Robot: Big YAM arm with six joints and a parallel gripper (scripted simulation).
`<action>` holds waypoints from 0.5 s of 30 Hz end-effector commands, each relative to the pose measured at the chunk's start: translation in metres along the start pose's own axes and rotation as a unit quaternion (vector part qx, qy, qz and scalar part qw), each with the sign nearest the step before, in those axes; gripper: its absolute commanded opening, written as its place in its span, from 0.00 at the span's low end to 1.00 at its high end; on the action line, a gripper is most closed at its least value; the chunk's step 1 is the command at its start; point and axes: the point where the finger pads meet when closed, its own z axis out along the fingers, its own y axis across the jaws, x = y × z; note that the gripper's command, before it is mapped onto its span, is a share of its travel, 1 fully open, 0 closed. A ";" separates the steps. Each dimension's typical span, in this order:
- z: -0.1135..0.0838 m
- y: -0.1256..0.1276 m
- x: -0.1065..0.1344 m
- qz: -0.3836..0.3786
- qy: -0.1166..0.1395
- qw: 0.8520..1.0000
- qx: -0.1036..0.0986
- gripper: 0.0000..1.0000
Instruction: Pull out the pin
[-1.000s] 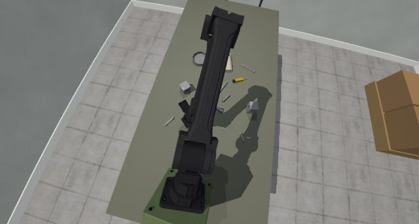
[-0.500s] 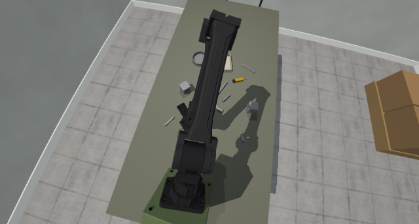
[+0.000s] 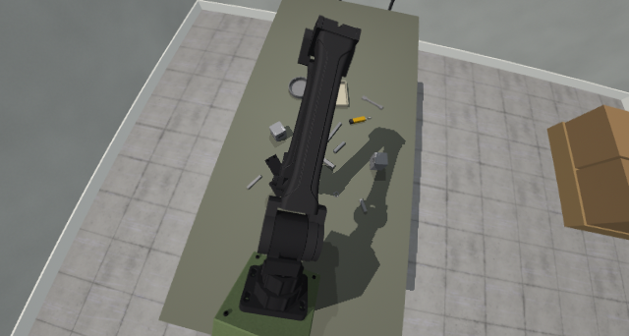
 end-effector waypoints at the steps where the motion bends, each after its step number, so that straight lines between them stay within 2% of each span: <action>1: -0.009 0.029 0.013 0.002 0.010 1.000 -0.020 0.00; 15: -0.012 0.039 0.020 0.002 0.011 1.000 -0.021 0.00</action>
